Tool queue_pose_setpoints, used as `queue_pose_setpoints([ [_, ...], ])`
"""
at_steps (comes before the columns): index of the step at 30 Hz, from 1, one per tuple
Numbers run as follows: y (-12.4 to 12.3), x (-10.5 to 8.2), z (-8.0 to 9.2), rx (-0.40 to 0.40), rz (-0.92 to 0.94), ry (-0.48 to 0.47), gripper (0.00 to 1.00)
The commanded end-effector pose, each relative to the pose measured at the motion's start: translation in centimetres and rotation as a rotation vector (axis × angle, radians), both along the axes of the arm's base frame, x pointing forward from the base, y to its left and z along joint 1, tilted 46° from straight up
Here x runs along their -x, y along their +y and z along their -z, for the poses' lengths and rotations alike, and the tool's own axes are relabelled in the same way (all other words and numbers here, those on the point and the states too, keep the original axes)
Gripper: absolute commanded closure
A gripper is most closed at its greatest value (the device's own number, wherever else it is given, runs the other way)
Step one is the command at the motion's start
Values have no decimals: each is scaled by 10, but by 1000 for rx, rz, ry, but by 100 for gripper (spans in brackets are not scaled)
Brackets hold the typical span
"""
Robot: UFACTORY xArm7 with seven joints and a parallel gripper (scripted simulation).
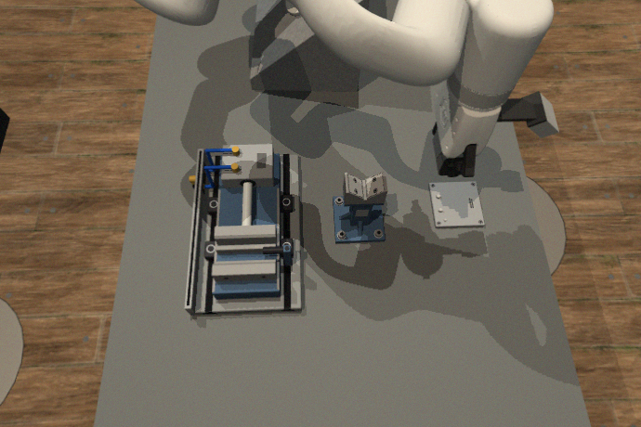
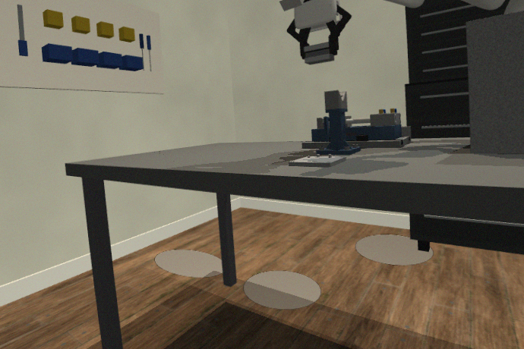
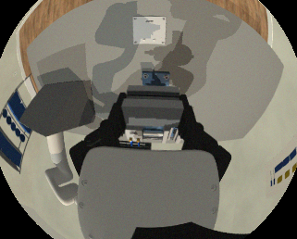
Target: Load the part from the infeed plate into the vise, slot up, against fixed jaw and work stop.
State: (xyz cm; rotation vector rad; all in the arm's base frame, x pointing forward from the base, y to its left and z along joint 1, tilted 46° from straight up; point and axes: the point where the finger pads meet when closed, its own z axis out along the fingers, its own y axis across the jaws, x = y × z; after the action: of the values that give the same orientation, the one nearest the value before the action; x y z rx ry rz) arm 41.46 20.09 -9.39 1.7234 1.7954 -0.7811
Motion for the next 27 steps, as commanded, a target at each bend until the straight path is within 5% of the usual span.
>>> queue_pose_setpoints([
  [1, -7, -4, -12, -6, -3, -3, 100],
  [27, -65, -13, -66, 1, -2, -4, 100],
])
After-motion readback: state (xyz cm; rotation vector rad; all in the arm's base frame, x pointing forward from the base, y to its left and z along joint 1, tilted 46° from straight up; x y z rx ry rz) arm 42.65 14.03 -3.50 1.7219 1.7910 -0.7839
